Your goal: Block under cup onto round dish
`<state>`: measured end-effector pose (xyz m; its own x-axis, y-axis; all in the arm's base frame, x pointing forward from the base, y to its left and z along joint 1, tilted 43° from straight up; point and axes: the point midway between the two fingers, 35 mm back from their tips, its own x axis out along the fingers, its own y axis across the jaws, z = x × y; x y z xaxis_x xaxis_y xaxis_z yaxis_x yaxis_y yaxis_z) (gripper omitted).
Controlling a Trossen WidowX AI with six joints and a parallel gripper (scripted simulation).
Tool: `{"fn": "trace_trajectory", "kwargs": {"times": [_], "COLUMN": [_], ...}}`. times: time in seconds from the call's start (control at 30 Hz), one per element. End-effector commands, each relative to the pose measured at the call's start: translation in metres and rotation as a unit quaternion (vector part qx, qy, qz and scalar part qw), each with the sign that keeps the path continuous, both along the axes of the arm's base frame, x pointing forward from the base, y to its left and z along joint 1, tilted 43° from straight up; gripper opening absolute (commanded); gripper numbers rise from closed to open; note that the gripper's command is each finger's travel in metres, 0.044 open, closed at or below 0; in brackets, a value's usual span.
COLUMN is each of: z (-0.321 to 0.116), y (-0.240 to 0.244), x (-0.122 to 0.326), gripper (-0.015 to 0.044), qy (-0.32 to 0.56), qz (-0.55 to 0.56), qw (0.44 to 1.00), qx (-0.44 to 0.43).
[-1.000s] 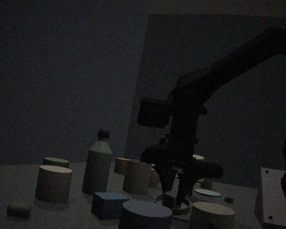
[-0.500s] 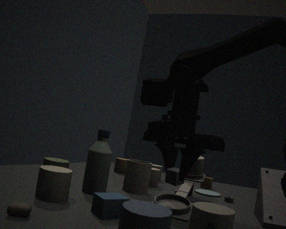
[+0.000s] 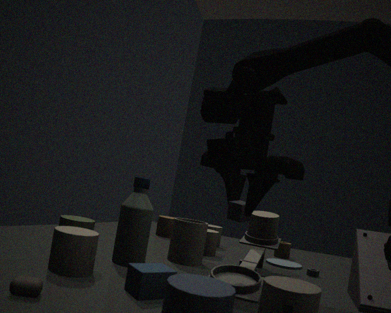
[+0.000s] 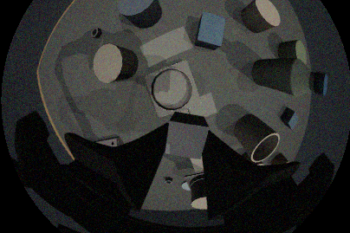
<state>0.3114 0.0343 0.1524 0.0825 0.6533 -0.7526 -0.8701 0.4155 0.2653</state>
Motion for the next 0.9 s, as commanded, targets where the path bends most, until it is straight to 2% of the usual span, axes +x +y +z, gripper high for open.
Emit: {"fn": "trace_trajectory", "kwargs": {"times": [0.0,0.37,0.87], "z": [-0.016,-0.067,-0.142], "y": [-0.024,-0.099,-0.176], "x": [0.009,0.023,0.026], "gripper": [0.0,0.0,0.0], "qy": [-0.001,-0.006,0.001], "qz": [-0.018,-0.062,-0.095], "qw": [1.0,0.997,0.993], "qx": [-0.014,-0.053,-0.075]}}
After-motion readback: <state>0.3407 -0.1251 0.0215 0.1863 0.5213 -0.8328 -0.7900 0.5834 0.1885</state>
